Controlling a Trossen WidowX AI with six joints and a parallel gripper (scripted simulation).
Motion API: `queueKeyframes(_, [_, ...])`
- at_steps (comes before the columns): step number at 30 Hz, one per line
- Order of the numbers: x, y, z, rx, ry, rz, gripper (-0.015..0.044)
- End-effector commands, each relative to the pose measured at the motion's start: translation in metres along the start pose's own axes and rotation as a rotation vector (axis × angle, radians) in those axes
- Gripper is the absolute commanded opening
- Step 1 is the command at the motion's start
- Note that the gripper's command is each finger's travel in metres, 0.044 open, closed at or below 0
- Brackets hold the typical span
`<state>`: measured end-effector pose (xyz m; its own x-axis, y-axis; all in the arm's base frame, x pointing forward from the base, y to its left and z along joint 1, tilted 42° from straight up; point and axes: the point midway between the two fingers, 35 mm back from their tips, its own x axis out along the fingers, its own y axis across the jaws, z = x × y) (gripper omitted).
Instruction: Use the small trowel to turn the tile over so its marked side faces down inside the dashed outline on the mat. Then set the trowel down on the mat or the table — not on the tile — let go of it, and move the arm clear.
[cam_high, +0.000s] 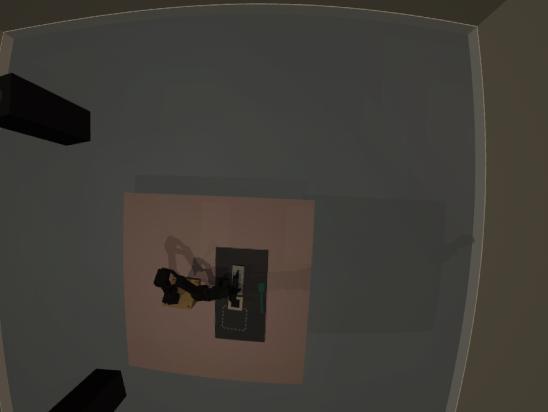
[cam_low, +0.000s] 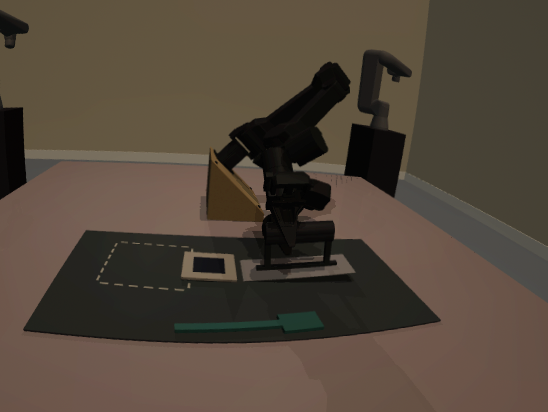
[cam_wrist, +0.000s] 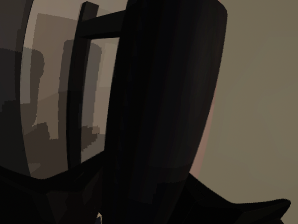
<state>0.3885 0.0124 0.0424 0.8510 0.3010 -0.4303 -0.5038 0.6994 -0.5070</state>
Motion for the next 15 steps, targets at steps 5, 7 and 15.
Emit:
queueKeyframes(5, [-0.001, -0.002, -0.017, 0.005, 0.009, -0.003, 0.0])
queueKeyframes(7, [-0.002, -0.002, -0.02, 0.005, 0.01, -0.003, 0.0])
queueKeyframes(15, [-0.003, -0.003, -0.033, 0.005, 0.01, -0.003, 0.0])
